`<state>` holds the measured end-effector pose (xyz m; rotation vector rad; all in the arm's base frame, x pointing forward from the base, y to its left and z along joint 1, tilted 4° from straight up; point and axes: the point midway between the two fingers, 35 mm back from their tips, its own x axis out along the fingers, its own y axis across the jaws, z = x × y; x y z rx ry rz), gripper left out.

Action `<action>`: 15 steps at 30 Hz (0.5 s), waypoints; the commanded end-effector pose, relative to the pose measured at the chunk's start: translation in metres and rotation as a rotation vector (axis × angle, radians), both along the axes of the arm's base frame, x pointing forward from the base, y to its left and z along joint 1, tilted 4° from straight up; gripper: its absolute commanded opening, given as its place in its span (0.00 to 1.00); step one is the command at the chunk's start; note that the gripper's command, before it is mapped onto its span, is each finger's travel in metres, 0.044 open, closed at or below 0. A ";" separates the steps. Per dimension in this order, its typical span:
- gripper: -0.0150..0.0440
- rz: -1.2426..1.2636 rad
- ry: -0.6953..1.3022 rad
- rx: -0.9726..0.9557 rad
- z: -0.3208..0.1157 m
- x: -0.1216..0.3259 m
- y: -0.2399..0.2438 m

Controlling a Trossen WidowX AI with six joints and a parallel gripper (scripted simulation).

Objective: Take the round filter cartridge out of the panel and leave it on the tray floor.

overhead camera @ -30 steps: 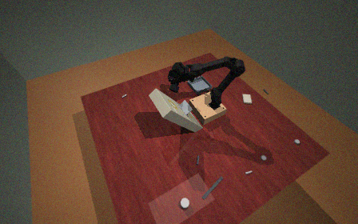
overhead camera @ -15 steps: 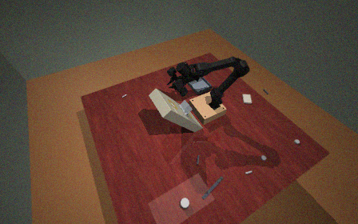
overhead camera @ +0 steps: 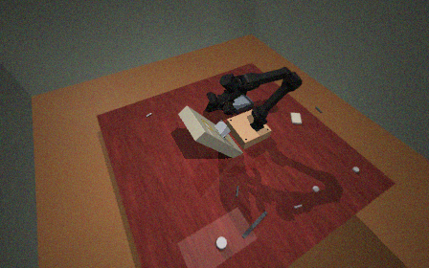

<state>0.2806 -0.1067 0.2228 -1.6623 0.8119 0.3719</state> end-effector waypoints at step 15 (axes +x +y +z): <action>0.43 0.645 0.037 -0.391 0.032 -0.005 0.069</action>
